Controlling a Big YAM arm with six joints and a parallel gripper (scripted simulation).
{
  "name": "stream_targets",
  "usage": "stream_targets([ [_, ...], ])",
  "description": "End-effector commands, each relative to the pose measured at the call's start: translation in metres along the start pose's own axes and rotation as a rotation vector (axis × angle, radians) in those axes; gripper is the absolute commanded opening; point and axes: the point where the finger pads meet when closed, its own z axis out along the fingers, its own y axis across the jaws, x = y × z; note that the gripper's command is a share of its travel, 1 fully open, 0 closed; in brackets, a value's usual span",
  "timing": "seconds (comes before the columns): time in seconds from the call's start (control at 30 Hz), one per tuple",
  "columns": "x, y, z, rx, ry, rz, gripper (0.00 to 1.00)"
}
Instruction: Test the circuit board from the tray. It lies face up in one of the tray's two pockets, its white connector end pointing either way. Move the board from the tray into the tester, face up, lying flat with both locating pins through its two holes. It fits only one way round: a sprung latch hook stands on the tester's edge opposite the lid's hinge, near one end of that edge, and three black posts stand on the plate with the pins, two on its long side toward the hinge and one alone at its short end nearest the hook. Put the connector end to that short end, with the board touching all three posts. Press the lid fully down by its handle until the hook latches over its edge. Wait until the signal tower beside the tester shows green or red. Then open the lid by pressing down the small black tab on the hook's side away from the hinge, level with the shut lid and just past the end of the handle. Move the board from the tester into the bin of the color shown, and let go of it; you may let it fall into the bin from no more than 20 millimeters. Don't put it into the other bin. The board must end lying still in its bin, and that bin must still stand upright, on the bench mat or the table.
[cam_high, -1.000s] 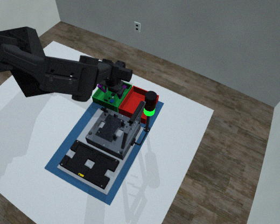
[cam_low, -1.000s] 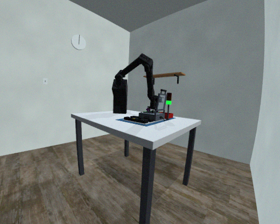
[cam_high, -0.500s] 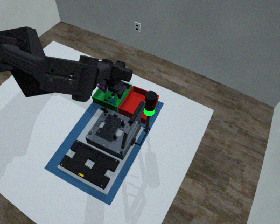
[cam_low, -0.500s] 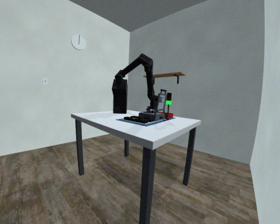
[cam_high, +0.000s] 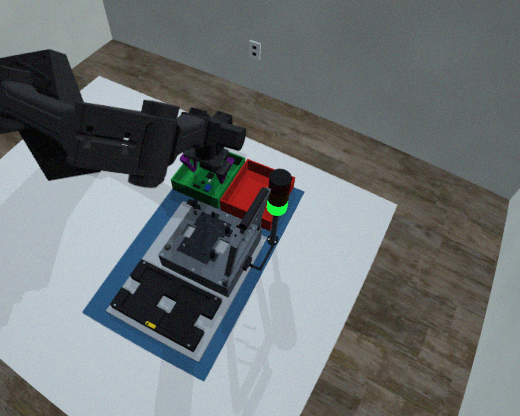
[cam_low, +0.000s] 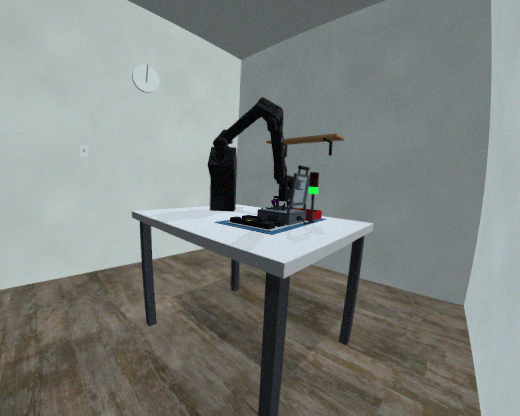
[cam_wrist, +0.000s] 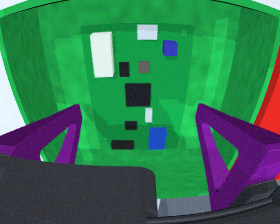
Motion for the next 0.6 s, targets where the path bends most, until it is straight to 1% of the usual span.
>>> stream_targets([
  [0.0, -0.010, -0.003, -0.031, 0.022, -0.021, -0.006, 0.92],
  [0.07, -0.009, -0.004, -0.044, 0.023, -0.021, -0.004, 0.92],
  [0.13, -0.009, -0.004, -0.044, 0.023, -0.021, -0.004, 0.92],
  [0.4, -0.009, -0.005, -0.102, 0.027, -0.023, 0.000, 0.92],
  [0.5, -0.012, -0.013, -0.120, 0.037, -0.028, 0.014, 0.92],
  [0.57, -0.011, -0.012, -0.129, 0.035, -0.027, 0.012, 0.92],
])
